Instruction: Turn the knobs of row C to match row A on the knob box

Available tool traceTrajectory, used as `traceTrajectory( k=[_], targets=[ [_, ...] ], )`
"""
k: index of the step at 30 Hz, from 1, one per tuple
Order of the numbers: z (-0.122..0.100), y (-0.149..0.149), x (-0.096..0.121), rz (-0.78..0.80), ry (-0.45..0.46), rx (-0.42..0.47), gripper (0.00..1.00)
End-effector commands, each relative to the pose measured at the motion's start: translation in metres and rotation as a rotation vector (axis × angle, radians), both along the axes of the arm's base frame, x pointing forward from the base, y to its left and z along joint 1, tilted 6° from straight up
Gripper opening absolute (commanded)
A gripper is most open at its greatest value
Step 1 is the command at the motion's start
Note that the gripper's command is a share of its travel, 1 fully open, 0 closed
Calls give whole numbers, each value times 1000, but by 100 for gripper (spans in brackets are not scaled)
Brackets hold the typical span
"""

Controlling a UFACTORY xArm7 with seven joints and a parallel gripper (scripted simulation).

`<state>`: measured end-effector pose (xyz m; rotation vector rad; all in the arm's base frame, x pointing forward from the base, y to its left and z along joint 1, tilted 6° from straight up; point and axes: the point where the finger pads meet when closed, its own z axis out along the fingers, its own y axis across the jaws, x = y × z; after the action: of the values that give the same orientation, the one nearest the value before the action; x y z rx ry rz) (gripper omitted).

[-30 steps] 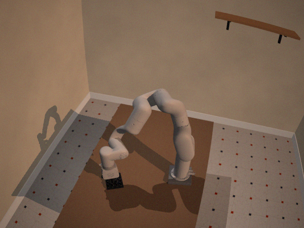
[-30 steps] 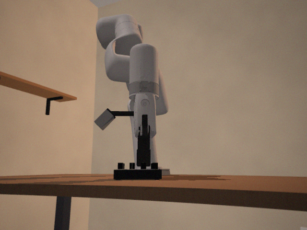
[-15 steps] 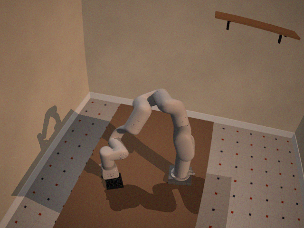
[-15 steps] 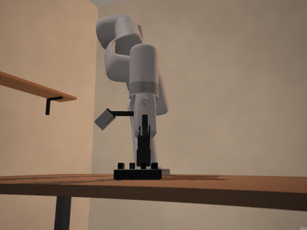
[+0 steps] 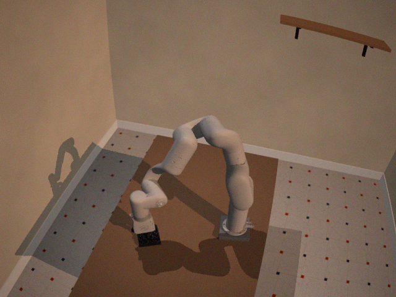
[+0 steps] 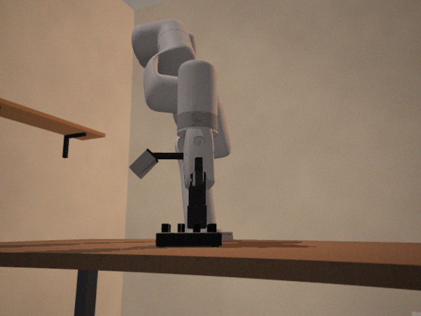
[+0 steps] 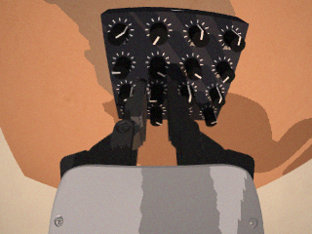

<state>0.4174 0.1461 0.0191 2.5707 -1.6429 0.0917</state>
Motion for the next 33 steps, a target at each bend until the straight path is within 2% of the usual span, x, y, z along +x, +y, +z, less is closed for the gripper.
traceTrajectory(
  k=[1,12,27,33],
  targets=[
    [1,1,1,1,-3,1,19],
    [4,1,1,1,-3,1,19],
    [33,4,1,1,-3,1,19],
    [37,5,1,1,-3,1,19]
  ],
)
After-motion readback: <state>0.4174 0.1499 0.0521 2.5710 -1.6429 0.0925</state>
